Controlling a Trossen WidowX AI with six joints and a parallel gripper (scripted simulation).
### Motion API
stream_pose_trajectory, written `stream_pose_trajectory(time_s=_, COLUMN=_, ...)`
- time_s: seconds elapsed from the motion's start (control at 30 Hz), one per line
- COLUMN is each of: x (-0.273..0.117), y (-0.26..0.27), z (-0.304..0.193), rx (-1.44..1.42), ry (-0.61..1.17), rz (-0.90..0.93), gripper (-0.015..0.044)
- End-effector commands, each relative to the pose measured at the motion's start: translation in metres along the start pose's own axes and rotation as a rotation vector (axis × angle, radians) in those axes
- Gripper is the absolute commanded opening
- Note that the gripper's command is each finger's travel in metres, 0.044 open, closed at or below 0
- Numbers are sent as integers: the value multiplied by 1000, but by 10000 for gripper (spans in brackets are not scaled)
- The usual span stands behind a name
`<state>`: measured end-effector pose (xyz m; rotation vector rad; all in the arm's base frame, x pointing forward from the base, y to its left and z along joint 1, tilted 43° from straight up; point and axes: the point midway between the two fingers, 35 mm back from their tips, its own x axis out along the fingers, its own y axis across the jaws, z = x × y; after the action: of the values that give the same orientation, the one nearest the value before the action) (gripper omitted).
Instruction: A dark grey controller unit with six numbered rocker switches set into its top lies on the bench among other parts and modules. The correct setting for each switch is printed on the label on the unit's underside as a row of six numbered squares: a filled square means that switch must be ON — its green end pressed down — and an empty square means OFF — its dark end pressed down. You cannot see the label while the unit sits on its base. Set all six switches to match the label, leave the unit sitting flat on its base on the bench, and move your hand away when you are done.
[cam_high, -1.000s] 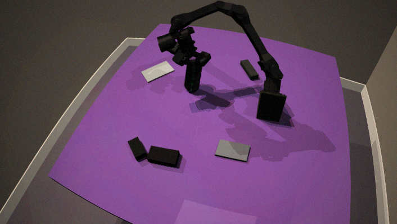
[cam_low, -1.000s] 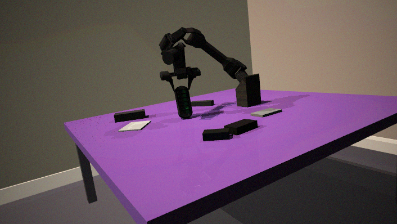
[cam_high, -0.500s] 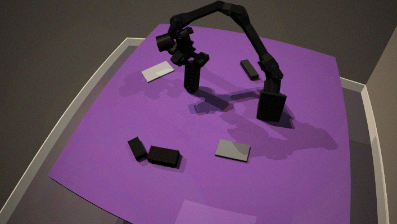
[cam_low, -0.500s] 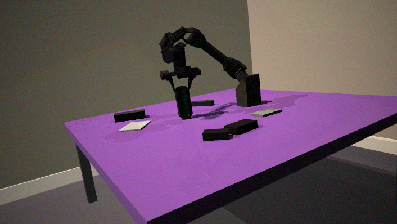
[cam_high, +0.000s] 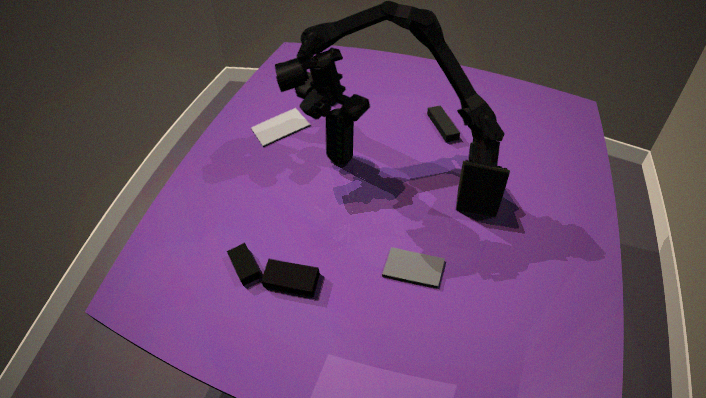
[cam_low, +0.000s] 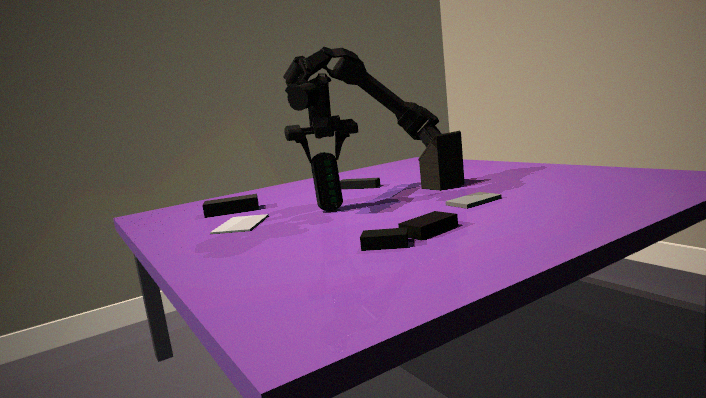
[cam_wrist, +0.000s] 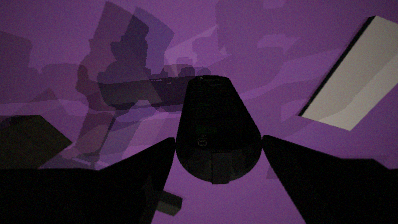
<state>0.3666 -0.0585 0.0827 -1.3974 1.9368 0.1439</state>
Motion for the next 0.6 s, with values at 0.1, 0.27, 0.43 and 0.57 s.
stream_pose_trajectory(time_s=0.1, x=2, y=1, z=9, rx=-8, ry=-15, rz=7, gripper=336)
stream_pose_trajectory(time_s=0.27, x=1, y=1, z=12, rx=-8, ry=-27, rz=7, gripper=336)
stream_pose_trajectory(time_s=0.43, x=1, y=1, z=16, rx=-8, ry=-39, rz=7, gripper=336)
stream_pose_trajectory(time_s=0.57, x=0, y=1, z=19, rx=-8, ry=-48, rz=7, gripper=336)
